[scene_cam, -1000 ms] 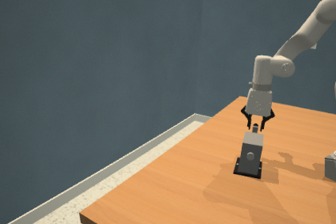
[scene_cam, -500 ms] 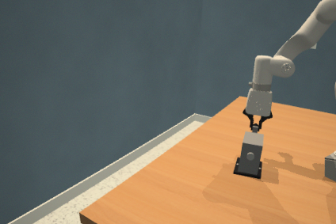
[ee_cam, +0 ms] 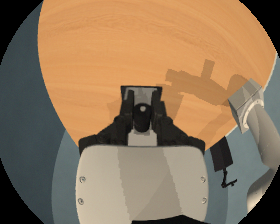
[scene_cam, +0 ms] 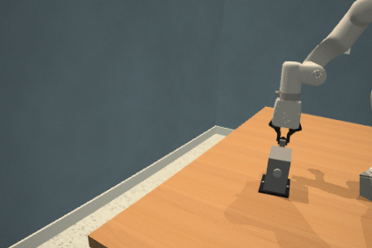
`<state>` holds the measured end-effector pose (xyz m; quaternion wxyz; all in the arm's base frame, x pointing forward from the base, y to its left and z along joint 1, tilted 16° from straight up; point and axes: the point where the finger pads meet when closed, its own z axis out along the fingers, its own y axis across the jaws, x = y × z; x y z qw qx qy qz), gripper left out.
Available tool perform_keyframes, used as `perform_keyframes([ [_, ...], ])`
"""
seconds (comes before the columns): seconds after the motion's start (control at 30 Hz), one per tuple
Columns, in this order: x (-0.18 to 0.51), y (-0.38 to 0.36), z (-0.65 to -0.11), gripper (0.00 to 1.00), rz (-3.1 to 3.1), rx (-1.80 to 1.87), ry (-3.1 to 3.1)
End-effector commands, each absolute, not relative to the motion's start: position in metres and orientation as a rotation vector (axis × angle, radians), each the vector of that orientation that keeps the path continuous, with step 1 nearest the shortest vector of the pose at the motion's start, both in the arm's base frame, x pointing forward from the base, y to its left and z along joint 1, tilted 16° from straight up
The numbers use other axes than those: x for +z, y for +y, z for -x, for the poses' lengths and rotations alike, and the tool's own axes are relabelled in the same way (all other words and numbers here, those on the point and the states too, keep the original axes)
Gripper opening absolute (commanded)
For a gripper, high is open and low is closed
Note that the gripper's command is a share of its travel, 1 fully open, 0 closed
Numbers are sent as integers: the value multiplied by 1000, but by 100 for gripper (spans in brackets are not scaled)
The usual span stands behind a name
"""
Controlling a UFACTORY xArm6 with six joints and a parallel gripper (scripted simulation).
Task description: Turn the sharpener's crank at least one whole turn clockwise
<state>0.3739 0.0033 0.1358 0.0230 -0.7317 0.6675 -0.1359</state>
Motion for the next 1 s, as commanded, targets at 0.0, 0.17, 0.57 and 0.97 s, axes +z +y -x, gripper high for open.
perform_keyframes([
  [0.0,137,3,-375,0,2263,-424,2065],
  [0.17,137,3,-375,0,2263,-424,2065],
  [0.57,137,4,-375,0,2263,-424,2065],
  [0.97,138,4,-383,0,2263,-424,2065],
])
